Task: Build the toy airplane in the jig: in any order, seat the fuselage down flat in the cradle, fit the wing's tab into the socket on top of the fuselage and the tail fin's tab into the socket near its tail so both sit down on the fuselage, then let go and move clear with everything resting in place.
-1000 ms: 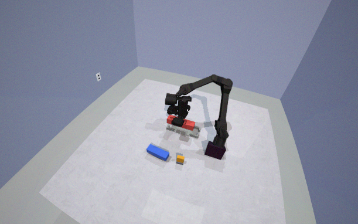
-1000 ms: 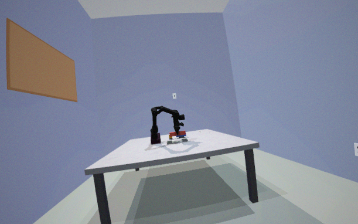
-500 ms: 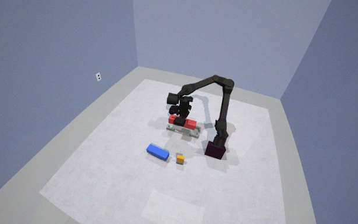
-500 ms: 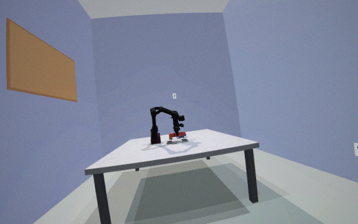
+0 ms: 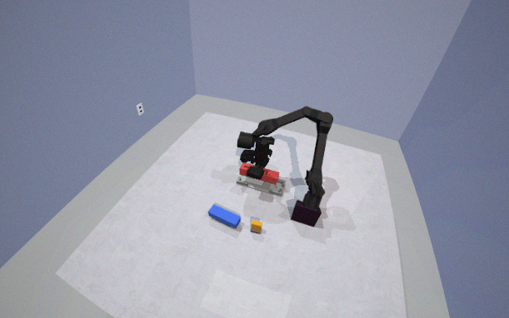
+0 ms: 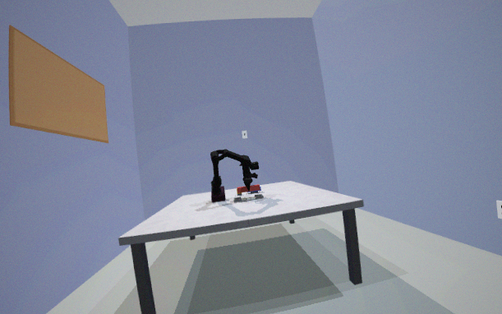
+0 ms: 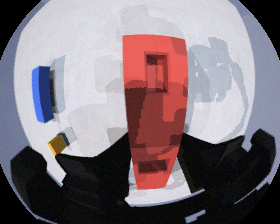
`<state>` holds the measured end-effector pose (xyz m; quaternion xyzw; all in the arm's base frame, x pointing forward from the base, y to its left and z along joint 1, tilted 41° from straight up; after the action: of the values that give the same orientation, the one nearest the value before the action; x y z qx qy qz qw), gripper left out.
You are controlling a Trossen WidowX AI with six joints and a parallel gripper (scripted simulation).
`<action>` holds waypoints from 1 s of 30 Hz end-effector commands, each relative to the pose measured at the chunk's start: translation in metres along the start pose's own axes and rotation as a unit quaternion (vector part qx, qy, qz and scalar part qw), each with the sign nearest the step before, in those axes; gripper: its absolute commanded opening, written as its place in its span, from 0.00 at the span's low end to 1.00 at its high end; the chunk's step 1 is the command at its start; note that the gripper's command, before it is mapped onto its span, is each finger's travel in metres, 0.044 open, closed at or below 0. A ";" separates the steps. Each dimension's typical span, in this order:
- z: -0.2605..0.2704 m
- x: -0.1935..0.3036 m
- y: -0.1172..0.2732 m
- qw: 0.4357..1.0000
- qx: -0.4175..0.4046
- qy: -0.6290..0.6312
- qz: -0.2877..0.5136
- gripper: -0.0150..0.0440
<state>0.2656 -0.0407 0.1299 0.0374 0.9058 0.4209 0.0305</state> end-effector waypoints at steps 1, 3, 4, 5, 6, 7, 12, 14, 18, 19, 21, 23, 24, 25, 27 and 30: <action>0.000 0.000 -0.002 1.000 0.002 0.001 -0.001 0.59; 0.000 0.000 -0.005 1.000 0.002 0.001 -0.001 0.59; 0.000 -0.001 -0.007 1.000 0.002 0.001 -0.001 0.59; 0.000 -0.001 -0.009 1.000 0.002 0.001 -0.001 0.59; 0.000 -0.001 -0.010 1.000 0.002 0.001 -0.001 0.59; 0.000 -0.001 -0.012 1.000 0.002 0.001 -0.001 0.59; -0.001 -0.001 -0.020 1.000 0.002 0.001 -0.001 0.59; -0.001 -0.001 -0.023 1.000 0.002 0.001 -0.001 0.59; -0.001 -0.001 -0.030 1.000 0.002 0.001 -0.001 0.59; -0.001 -0.001 -0.031 1.000 0.002 0.001 -0.001 0.59; -0.001 0.000 -0.034 1.000 0.003 0.001 -0.001 0.59; -0.001 0.000 -0.038 1.000 0.003 0.001 -0.001 0.59; -0.001 0.000 -0.039 1.000 0.003 0.001 -0.001 0.59; -0.002 0.000 -0.040 1.000 0.003 0.001 -0.001 0.59; -0.002 0.000 -0.040 1.000 0.003 0.001 -0.001 0.59; -0.002 -0.001 -0.038 1.000 0.001 -0.001 -0.001 0.58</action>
<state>0.2644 -0.0662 0.1019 0.0369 0.9062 0.4200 0.0317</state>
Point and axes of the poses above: the point midway between the two fingers, 35 mm back from their tips, its own y axis back along the fingers, its own z axis across the jaws, x = y × z, the point moved 6 cm from there along y, back along the fingers, and after that the axes turned 3 degrees about -y, right-handed, at the moved point
